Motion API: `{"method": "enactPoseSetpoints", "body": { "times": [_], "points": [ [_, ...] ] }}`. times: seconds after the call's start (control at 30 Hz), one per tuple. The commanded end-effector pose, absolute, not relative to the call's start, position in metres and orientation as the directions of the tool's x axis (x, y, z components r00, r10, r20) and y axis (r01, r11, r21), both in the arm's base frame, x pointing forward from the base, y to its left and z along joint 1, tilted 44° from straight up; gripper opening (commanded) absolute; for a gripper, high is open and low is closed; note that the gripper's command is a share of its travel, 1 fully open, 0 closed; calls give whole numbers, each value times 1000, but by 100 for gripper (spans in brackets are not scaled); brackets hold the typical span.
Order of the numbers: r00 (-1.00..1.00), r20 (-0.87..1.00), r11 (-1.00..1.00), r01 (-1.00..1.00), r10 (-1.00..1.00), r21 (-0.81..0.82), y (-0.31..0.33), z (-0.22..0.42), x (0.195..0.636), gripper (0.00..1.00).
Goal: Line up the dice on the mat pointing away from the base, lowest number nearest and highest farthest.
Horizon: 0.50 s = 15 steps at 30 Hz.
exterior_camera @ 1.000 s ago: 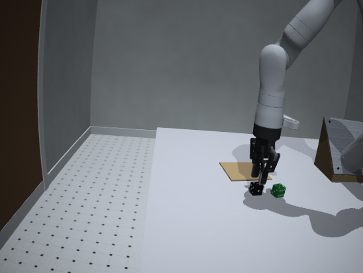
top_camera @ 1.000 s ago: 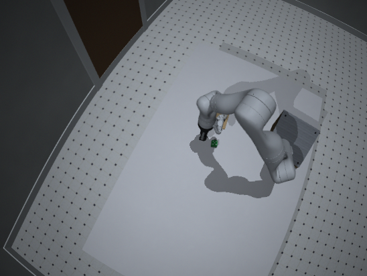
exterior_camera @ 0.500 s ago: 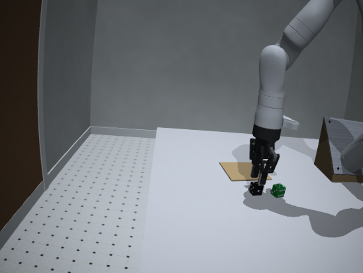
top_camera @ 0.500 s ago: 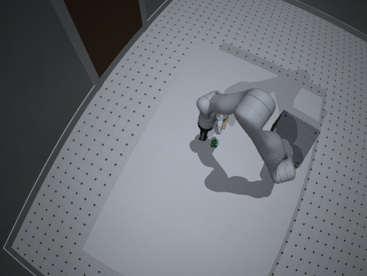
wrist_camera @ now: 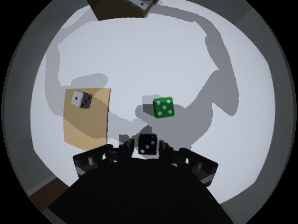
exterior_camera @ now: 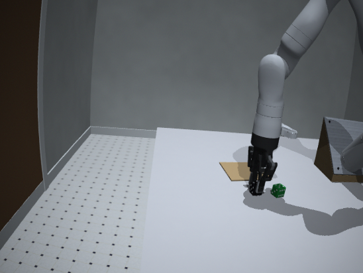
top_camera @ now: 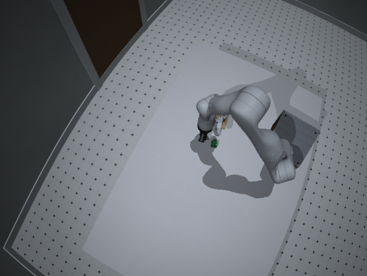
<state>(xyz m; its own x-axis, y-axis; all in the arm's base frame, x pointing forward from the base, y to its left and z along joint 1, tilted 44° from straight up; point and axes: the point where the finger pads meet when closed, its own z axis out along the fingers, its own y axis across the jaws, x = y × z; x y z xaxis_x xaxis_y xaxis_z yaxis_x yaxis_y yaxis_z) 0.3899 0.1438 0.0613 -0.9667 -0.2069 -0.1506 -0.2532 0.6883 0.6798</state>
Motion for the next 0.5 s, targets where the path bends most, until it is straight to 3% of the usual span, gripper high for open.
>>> {"method": "enactPoseSetpoints", "body": {
  "times": [0.0, 0.47],
  "points": [
    [-966, -146, 684, -253, -211, 684, 149, 57, 388, 46],
    [-966, -146, 684, -253, -211, 684, 152, 54, 387, 46]
  ]
}}
